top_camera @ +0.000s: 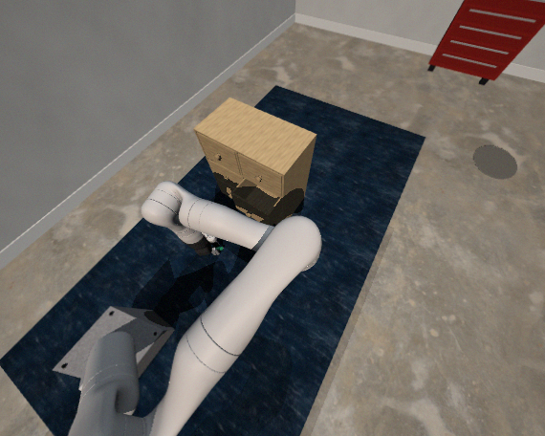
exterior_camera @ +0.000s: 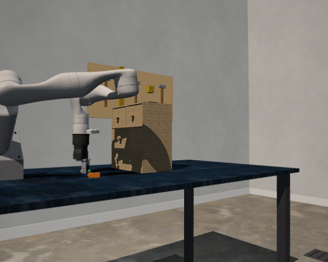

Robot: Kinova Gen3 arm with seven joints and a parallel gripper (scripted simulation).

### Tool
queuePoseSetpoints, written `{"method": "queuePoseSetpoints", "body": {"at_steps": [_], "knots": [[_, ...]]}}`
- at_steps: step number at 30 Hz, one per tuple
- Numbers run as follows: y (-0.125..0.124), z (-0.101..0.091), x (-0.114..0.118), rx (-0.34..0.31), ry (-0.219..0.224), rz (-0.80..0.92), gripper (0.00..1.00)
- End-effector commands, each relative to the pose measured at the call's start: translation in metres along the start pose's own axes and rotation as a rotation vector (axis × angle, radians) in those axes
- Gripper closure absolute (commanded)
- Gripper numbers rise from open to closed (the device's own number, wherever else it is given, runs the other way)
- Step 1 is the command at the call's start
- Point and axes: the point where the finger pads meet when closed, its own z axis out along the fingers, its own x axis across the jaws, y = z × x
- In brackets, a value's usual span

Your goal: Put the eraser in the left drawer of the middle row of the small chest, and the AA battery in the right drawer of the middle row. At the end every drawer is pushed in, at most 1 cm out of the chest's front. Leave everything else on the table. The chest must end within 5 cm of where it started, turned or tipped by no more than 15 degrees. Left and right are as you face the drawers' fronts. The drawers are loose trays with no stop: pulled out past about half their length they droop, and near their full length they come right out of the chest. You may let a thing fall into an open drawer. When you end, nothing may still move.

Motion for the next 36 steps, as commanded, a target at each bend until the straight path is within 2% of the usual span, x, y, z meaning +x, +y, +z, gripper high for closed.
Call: {"method": "queuePoseSetpoints", "body": {"at_steps": [1,14,15,36], "knots": [[-0.0001,-0.0007,-0.0005,0.000,-0.002,0.000,0.39],[-0.0001,-0.0007,-0.0005,0.000,-0.002,0.000,0.39],[-0.0001,-0.0007,-0.0005,0.000,-0.002,0.000,0.69],[-0.0001,-0.0012,-0.0005,0.000,-0.002,0.000,0.69]]}}
